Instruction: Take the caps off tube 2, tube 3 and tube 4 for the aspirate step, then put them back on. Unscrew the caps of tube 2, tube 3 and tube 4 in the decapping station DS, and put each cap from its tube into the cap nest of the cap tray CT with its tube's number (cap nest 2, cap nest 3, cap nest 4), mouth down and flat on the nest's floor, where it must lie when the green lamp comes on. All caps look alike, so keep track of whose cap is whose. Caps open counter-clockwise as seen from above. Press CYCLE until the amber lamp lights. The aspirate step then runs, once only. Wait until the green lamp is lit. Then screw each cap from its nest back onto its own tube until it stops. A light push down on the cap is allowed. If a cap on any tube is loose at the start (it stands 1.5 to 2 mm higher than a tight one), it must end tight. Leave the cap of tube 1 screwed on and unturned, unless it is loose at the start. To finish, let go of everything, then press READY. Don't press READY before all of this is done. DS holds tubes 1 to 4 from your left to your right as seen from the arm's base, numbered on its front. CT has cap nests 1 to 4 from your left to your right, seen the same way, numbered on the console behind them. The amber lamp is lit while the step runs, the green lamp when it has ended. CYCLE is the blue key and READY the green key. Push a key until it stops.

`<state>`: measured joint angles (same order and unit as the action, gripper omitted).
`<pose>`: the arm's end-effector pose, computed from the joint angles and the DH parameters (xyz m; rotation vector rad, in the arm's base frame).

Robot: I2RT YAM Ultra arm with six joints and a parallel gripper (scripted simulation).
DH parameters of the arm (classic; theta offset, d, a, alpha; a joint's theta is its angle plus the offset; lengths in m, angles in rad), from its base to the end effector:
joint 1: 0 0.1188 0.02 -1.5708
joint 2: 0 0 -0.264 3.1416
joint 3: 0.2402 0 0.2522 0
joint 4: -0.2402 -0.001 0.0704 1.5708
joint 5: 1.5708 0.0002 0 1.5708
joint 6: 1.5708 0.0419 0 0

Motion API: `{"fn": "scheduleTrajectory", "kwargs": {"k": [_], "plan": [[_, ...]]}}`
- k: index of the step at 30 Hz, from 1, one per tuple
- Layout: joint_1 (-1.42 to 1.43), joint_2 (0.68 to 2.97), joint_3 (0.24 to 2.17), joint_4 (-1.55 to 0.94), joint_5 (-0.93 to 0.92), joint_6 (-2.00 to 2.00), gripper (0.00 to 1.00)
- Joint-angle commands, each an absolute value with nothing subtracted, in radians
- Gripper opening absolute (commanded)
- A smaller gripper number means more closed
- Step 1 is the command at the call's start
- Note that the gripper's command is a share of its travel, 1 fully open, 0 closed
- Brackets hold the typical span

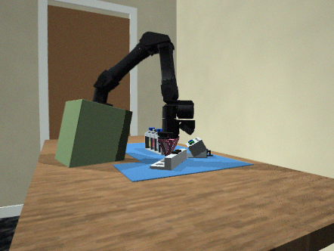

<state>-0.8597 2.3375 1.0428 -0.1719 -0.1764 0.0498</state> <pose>0.2276 -0.2514 -0.0215 1.2928 2.6753 0.1804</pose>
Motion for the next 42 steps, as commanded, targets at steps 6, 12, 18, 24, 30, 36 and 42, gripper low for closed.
{"fn": "scheduleTrajectory", "kwargs": {"k": [6, 12, 18, 24, 30, 36, 42], "plan": [[-0.889, 2.177, 1.025, -0.293, -0.179, 0.027, 0.47], [-0.902, 2.096, 1.023, -0.375, -0.180, 0.014, 0.47], [-0.916, 2.019, 1.031, -0.462, -0.182, 0.000, 0.47], [-0.932, 1.935, 1.054, -0.571, -0.184, -0.017, 0.47], [-0.934, 1.927, 1.057, -0.582, -0.184, -0.019, 0.47], [-0.912, 1.911, 1.037, -0.575, -0.181, 0.087, 0.49], [-0.818, 1.850, 0.966, -0.549, -0.170, 0.515, 0.49]]}}
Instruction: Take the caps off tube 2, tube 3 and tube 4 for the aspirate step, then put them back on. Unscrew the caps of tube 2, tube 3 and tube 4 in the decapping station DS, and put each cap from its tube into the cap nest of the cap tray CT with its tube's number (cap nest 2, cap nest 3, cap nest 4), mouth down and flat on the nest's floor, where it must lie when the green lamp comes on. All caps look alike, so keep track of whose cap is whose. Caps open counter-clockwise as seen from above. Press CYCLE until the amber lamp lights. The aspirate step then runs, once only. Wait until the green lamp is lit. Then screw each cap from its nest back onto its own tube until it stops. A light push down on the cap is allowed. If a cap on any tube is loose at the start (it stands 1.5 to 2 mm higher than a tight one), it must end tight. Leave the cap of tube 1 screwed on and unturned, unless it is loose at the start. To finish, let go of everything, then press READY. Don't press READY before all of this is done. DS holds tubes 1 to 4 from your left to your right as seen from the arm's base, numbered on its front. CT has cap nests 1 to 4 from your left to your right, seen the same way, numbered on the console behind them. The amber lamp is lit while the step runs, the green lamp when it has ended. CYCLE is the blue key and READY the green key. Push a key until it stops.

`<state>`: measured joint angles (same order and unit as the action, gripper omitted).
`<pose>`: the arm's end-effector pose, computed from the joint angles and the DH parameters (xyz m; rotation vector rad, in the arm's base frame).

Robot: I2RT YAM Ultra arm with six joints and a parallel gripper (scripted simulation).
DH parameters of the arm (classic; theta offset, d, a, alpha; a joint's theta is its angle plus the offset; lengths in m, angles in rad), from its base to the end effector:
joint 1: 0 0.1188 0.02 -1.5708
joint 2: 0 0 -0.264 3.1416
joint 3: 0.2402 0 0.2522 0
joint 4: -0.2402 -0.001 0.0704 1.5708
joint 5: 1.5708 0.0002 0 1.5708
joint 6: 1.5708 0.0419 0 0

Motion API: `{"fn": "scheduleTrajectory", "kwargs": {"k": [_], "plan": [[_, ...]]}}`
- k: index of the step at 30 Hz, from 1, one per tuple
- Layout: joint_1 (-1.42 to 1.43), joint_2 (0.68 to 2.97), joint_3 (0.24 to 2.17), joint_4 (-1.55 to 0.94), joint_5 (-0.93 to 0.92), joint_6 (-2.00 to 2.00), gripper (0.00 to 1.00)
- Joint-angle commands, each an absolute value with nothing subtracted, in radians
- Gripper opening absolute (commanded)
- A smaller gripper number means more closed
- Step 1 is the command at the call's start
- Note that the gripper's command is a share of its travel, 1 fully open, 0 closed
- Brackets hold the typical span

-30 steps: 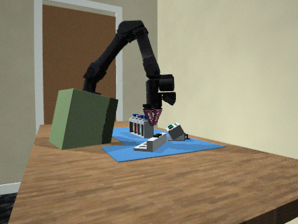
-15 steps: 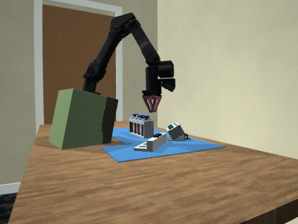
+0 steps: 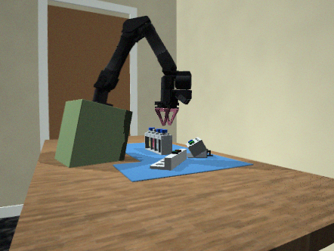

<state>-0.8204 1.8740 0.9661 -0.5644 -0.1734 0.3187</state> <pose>0.2158 -0.2194 0.1034 1.6047 2.5298 0.2156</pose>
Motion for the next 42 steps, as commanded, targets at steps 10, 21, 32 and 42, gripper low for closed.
{"fn": "scheduleTrajectory", "kwargs": {"k": [10, 21, 32, 42], "plan": [[-0.688, 1.785, 0.900, -0.527, -0.152, 1.062, 0.49], [-0.396, 1.709, 0.845, -0.511, -0.103, 1.440, 0.49], [-0.104, 1.720, 0.896, -0.530, -0.045, 1.727, 0.49], [-0.102, 1.757, 0.884, -0.481, -0.045, 1.729, 0.49]]}}
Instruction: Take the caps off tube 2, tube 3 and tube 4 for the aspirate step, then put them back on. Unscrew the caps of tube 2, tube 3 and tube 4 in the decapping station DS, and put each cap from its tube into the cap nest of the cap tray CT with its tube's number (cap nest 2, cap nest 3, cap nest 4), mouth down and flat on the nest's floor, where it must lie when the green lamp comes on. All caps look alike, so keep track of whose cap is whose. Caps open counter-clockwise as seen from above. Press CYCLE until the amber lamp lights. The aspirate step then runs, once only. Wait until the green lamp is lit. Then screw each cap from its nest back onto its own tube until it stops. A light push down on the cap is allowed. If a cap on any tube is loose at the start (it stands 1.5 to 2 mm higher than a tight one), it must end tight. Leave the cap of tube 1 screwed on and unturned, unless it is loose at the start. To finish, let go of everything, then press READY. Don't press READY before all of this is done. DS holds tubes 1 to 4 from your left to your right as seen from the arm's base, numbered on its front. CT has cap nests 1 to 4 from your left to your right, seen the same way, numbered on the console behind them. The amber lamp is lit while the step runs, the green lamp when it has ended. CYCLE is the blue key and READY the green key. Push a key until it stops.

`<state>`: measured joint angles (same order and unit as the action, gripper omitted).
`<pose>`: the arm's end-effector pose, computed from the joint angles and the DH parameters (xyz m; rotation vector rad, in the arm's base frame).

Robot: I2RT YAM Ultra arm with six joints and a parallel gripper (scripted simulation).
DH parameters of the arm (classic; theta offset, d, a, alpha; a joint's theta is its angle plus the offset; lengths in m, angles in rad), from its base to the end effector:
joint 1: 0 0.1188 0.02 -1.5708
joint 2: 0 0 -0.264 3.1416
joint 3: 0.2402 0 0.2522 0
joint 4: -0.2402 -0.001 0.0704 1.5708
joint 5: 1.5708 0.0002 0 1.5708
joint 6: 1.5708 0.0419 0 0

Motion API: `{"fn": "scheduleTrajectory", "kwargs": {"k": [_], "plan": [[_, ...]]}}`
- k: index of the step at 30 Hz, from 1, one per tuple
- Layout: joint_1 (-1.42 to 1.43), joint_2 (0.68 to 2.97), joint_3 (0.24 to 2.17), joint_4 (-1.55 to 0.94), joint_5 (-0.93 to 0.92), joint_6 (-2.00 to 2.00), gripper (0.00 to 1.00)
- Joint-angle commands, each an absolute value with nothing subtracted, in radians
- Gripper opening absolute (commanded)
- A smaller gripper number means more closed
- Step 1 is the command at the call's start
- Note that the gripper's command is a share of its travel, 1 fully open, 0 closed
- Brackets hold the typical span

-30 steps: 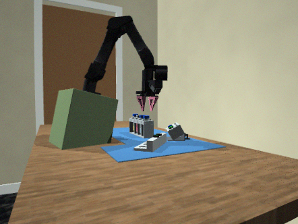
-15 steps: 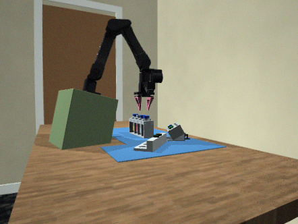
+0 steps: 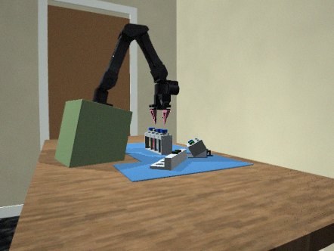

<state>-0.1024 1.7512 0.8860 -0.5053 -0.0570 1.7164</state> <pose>0.2928 -0.0267 0.1209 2.3868 1.8688 0.2798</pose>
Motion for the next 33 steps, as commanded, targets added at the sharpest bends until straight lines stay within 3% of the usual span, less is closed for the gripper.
{"fn": "scheduleTrajectory", "kwargs": {"k": [1, 33], "plan": [[-0.101, 1.766, 0.882, -0.469, -0.045, 1.729, 0.49], [-0.094, 1.832, 0.862, -0.383, -0.043, 1.736, 0.49]]}}
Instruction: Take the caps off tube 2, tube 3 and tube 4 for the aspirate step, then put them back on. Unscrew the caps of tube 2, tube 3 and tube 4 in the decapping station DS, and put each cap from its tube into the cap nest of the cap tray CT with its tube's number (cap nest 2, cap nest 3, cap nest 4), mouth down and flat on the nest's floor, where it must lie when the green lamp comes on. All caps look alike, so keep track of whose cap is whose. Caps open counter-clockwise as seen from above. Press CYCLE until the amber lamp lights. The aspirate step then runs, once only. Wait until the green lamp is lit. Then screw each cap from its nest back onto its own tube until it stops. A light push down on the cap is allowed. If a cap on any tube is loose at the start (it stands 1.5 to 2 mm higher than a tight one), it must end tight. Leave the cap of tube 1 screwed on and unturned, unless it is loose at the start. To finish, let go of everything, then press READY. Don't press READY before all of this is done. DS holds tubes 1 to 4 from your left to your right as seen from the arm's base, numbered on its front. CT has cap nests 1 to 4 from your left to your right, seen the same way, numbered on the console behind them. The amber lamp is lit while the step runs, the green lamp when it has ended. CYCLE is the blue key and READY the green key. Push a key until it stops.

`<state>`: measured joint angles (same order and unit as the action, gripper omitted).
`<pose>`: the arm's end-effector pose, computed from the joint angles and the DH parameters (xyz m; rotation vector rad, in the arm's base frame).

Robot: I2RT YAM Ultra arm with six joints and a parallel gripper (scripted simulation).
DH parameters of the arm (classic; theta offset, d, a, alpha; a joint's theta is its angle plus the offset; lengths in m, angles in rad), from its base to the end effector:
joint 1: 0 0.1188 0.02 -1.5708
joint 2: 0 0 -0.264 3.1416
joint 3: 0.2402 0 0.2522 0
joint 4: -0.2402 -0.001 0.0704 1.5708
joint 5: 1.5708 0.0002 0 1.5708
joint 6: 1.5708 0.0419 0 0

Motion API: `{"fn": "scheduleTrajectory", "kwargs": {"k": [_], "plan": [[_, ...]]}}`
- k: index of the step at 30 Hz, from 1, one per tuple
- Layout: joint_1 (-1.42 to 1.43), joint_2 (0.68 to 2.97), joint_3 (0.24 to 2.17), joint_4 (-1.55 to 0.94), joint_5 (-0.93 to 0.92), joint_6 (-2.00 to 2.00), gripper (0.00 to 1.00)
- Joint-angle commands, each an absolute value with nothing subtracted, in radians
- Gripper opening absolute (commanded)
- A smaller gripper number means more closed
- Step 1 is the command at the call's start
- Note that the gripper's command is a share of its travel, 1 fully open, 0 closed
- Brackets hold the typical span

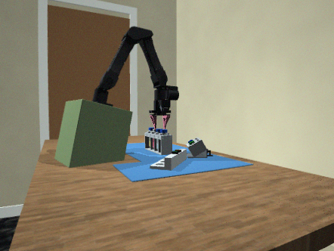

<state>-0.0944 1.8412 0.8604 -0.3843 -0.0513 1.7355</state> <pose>0.2984 -0.0251 0.0931 2.3932 1.8516 0.2814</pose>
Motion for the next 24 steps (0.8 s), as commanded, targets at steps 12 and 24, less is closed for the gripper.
{"fn": "scheduleTrajectory", "kwargs": {"k": [12, 24], "plan": [[-0.091, 1.852, 0.857, -0.358, -0.043, 1.740, 0.49], [-0.089, 1.865, 0.855, -0.343, -0.043, 1.741, 0.49]]}}
